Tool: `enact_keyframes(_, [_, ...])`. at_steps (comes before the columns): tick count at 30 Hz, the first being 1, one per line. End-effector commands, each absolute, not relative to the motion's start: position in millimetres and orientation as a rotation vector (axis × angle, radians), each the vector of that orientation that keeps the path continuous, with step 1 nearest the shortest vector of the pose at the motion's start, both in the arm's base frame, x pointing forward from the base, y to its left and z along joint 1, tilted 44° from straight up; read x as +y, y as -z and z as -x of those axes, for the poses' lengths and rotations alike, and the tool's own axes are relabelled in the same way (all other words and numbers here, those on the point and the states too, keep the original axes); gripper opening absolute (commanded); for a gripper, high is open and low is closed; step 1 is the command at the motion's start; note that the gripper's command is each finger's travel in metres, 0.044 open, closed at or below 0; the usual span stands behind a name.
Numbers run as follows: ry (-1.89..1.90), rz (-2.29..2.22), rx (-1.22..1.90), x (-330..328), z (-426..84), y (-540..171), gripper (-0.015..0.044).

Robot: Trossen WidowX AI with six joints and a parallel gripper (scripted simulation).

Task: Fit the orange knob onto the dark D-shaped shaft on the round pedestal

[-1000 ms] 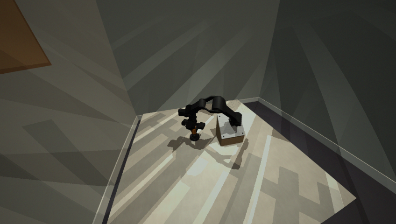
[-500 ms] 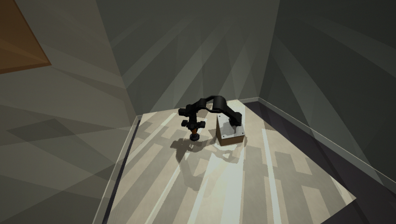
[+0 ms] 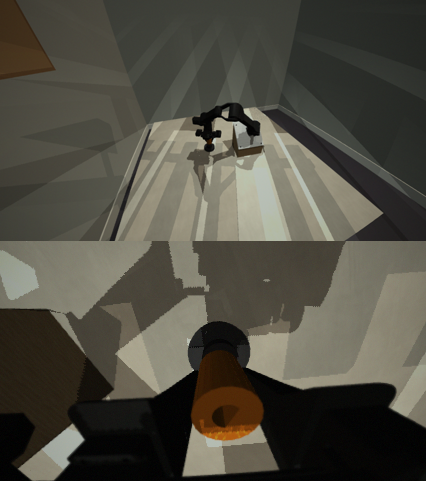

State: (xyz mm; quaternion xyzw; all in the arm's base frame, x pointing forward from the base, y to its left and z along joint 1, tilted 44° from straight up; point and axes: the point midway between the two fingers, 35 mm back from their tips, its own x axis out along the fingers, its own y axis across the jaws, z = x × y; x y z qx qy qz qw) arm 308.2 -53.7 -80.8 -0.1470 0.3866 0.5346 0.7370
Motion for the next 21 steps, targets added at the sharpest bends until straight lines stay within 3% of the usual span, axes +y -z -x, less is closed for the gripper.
enact_keyframes(1, [-1.170,0.328,0.844,-56.8,-310.0,79.8,0.0000])
enact_keyframes(21, [-1.170,0.328,0.844,-53.6,-314.4,81.7,0.0000])
